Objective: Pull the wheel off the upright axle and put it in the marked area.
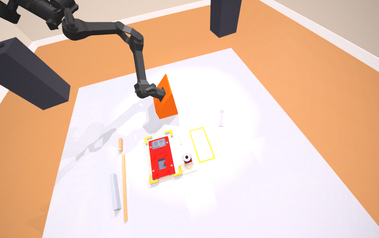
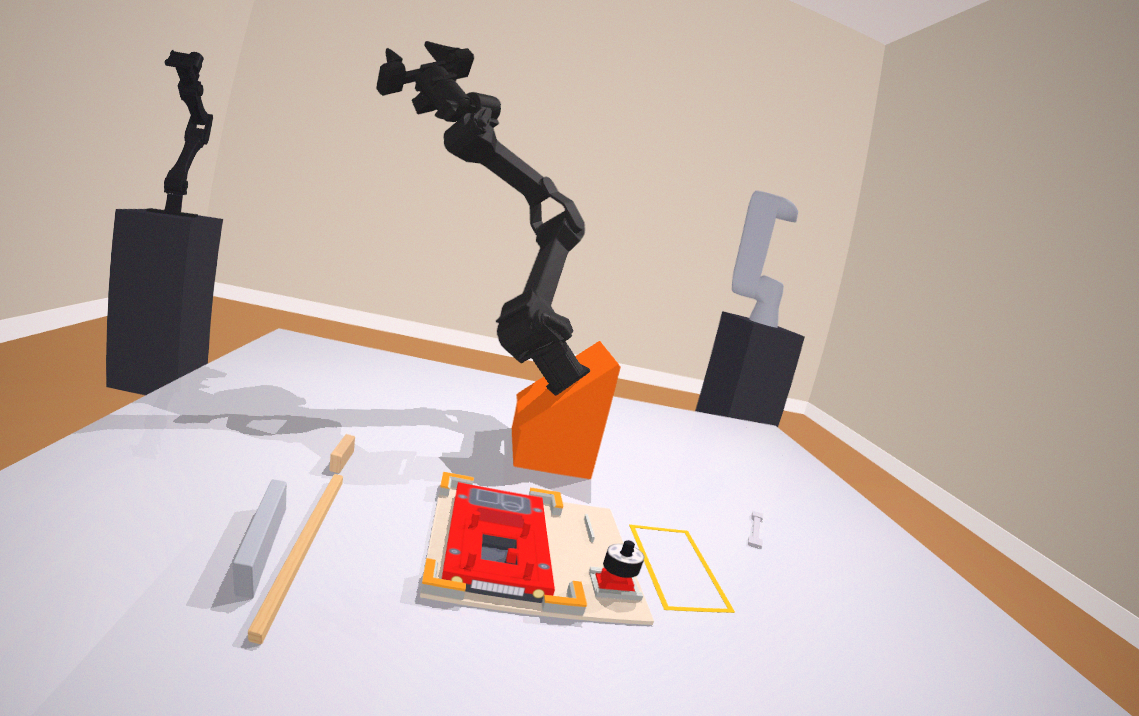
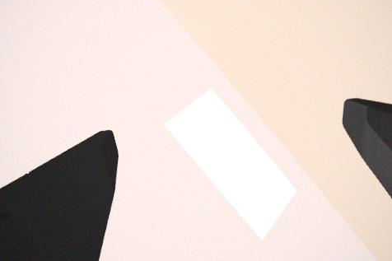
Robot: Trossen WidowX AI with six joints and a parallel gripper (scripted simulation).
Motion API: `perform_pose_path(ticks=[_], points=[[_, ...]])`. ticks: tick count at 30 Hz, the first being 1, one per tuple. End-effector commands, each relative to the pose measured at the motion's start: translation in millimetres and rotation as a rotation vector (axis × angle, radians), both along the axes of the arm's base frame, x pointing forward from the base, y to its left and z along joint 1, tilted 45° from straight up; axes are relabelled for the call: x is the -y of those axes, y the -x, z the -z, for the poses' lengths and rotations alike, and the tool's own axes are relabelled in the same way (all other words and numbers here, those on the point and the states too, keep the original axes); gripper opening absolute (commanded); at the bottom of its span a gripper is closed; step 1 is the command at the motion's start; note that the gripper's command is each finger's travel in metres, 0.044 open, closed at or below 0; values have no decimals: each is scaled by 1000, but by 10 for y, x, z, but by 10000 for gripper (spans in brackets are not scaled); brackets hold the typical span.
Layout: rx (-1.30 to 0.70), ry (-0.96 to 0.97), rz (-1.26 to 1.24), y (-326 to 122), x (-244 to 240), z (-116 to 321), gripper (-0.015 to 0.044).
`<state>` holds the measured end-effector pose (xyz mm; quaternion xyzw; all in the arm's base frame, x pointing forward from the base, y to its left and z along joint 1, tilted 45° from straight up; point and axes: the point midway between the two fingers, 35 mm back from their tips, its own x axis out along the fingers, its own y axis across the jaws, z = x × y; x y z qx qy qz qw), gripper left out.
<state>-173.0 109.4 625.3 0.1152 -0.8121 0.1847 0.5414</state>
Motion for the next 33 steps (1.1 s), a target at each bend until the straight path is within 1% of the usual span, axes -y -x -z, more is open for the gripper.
perform_pose_path(ticks=[1, 4, 11, 18, 25, 29, 33], points=[[-2, -2, -1, -7, 9, -4, 374], [-30, -31, -21, -108, 140, -64, 300], [-182, -186, -123, -713, 816, -287, 300], [-339, -359, -227, -1436, 1471, -342, 300], [-498, -535, -319, -2221, 2041, -214, 300], [-590, -636, -365, -2677, 2313, -62, 300], [-701, -716, -420, -3156, 2489, 138, 300]])
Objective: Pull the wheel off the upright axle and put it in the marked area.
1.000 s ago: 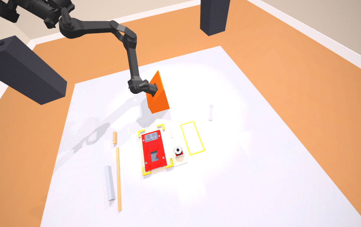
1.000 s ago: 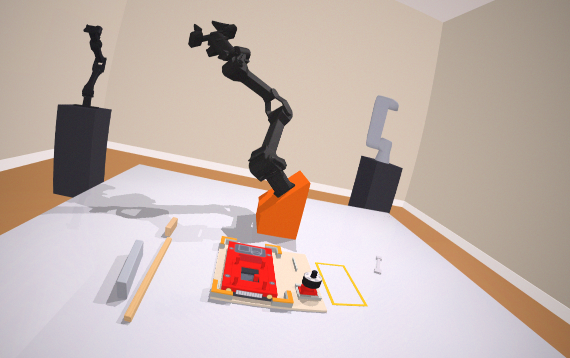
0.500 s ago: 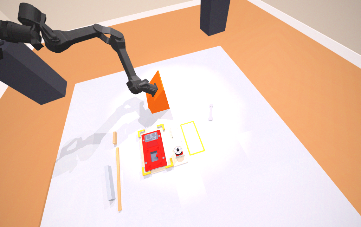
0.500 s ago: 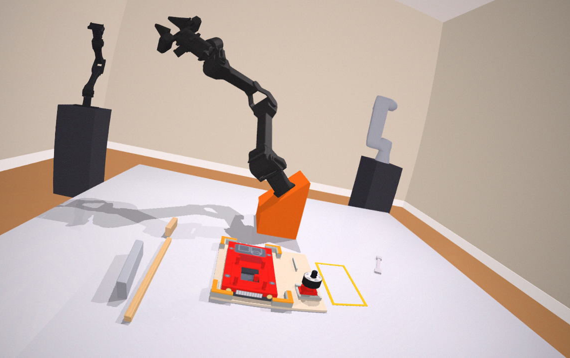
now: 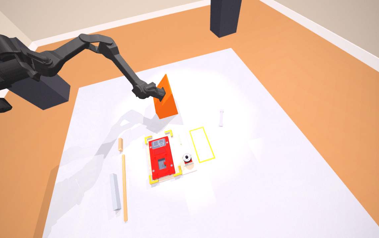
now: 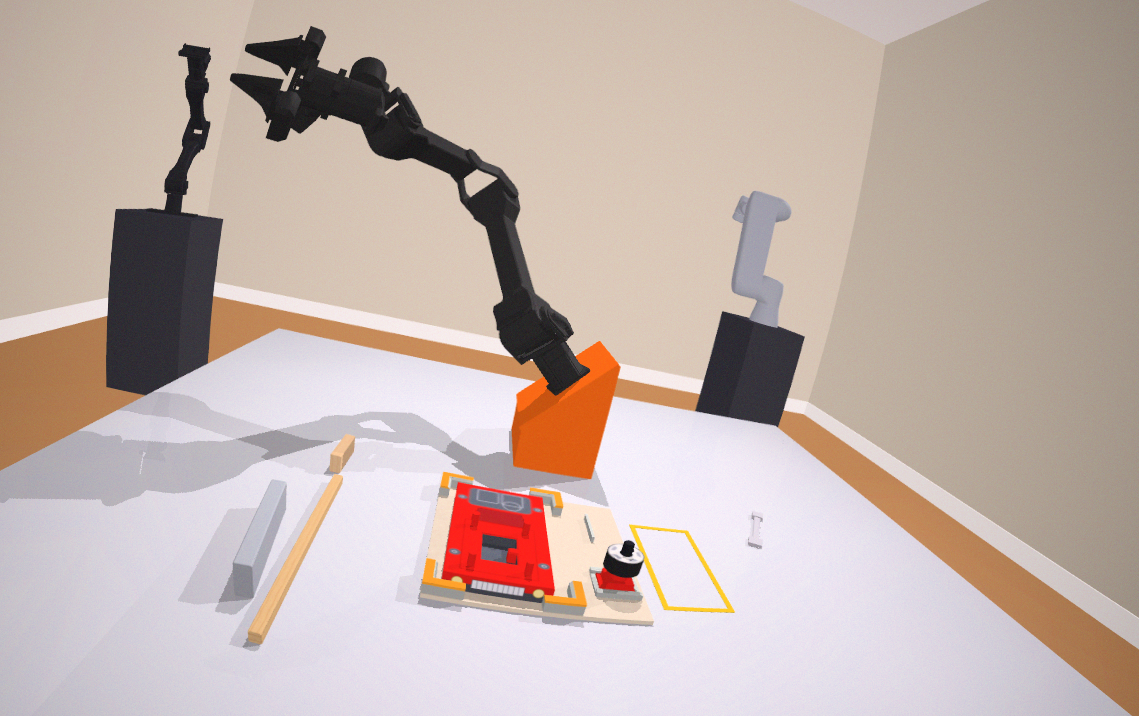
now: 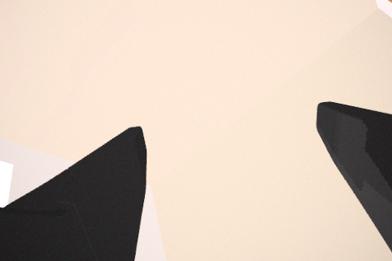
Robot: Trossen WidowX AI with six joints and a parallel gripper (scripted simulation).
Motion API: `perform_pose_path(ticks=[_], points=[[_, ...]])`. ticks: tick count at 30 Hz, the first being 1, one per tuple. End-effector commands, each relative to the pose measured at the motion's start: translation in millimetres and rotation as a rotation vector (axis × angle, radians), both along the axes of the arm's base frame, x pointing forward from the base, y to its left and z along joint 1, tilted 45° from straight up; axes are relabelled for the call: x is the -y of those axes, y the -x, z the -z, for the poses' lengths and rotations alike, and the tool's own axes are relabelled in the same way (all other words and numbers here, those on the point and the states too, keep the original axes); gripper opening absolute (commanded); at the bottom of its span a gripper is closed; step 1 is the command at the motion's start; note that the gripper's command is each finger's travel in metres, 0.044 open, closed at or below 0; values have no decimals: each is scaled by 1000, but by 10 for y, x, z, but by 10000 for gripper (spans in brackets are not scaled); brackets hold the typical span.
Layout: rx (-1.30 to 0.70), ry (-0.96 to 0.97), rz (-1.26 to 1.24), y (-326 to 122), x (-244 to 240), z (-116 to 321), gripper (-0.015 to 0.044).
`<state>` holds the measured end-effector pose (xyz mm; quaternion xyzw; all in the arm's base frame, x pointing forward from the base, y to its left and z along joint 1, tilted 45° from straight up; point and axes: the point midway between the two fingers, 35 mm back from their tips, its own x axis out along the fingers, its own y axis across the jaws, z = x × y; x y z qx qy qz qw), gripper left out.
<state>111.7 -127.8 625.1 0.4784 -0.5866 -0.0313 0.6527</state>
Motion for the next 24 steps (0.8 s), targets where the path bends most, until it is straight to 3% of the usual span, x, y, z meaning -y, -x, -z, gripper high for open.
perform_pose_path(ticks=[1, 10, 24], points=[[-90, -73, -59, -432, 148, 194, 300], [-304, -225, -154, -1300, 335, 721, 300], [-774, -480, -242, -2630, 259, 2126, 300]])
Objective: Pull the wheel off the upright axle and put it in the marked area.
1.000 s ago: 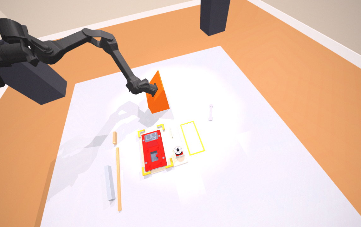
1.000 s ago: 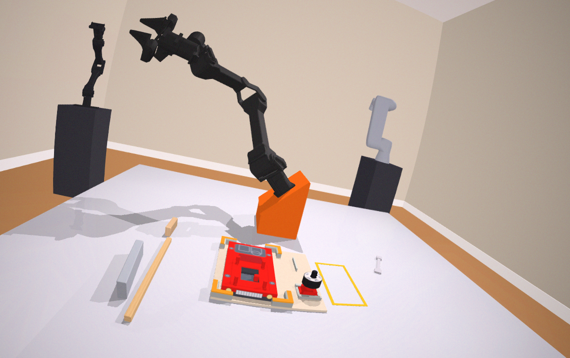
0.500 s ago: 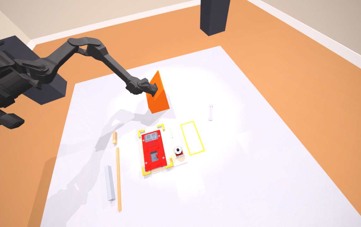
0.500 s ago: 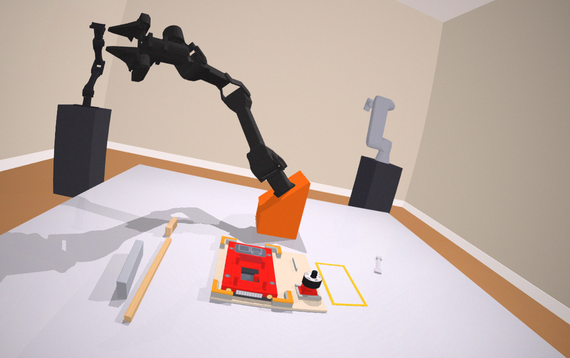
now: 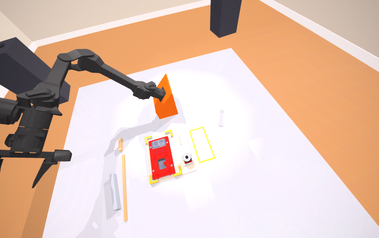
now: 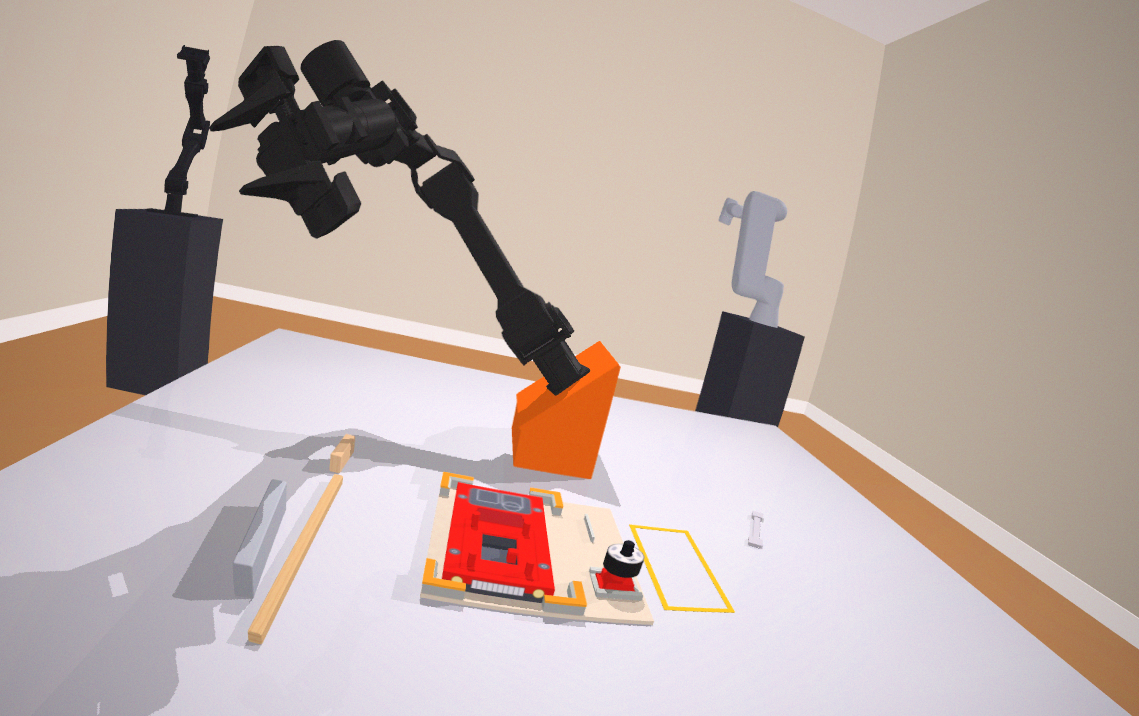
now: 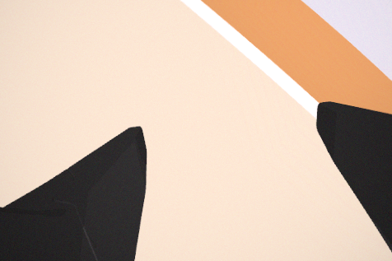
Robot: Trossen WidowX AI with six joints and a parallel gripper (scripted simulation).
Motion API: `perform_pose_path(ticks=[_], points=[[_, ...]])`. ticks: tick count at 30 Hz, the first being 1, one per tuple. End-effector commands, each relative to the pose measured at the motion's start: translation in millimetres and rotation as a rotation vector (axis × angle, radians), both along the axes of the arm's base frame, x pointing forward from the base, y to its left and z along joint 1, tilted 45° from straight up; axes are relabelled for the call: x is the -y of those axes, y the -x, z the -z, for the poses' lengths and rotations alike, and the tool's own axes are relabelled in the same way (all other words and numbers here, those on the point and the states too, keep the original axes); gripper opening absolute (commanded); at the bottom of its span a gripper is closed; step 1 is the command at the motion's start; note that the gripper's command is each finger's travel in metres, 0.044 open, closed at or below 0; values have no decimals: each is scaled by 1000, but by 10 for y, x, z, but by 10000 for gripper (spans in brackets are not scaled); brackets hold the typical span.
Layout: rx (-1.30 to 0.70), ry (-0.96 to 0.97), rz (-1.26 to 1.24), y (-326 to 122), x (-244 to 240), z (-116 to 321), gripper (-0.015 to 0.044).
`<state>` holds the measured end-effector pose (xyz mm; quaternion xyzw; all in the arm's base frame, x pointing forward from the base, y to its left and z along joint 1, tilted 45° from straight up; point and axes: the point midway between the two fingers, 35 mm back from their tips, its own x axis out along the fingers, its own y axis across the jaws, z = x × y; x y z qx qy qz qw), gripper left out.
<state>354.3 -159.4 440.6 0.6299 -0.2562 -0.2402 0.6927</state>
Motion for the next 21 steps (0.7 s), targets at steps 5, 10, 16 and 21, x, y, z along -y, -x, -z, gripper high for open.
perform_pose_path(ticks=[5, 10, 16, 21], points=[[-241, -96, -43, -494, -190, 787, 300], [-413, -167, -52, -731, -347, 1381, 300], [-627, -242, -36, -882, -557, 2115, 300], [-822, -283, -3, -890, -762, 2745, 300]])
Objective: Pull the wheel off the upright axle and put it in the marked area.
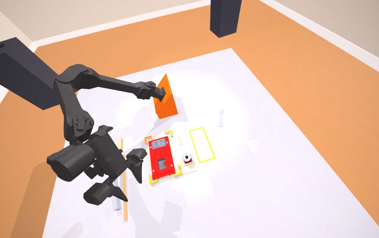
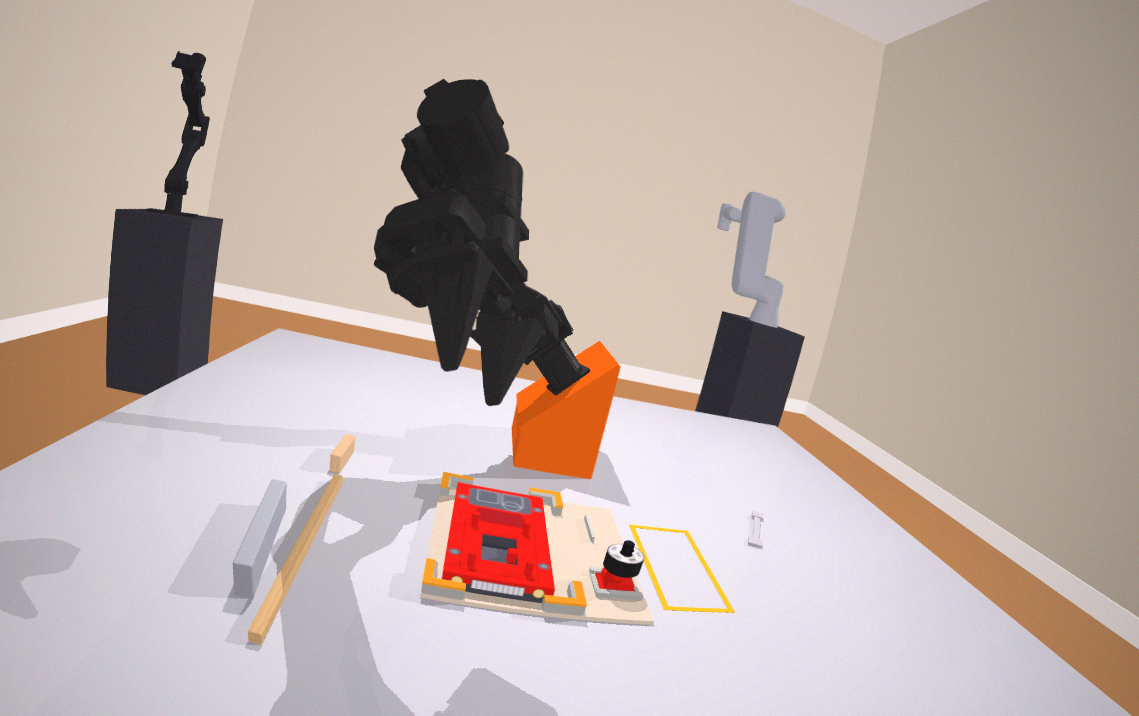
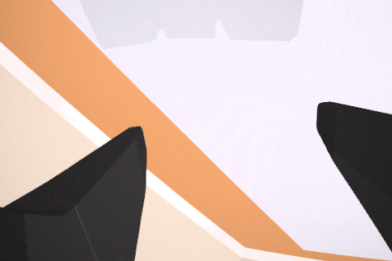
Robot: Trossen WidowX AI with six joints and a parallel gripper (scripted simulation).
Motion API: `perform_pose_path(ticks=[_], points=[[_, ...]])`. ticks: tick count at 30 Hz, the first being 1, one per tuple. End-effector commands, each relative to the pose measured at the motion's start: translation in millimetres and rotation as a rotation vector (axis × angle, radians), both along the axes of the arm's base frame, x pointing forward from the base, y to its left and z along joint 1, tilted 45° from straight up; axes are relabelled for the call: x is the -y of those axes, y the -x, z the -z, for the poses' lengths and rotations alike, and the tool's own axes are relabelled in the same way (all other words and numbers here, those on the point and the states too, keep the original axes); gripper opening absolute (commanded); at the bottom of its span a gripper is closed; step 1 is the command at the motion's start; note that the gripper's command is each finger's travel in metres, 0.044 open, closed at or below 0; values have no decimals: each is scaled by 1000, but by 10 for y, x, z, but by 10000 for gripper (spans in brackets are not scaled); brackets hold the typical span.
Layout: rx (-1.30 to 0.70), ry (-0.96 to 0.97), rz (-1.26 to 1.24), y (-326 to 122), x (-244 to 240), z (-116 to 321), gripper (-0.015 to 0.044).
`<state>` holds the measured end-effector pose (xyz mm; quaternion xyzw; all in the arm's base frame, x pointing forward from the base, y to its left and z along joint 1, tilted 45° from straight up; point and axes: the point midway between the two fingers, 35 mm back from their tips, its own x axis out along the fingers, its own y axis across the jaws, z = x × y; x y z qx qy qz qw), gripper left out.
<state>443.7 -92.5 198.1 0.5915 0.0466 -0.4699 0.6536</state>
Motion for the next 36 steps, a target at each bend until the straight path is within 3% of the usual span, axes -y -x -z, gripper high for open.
perform_pose_path(ticks=[1, 17, 27, 36], points=[[-139, -13, 18, 17, -134, 439, 300], [-824, 152, 104, 745, -716, 2079, 300], [-831, 156, 105, 730, -669, 2104, 300], [-831, 158, 106, 800, -246, 2537, 300]])
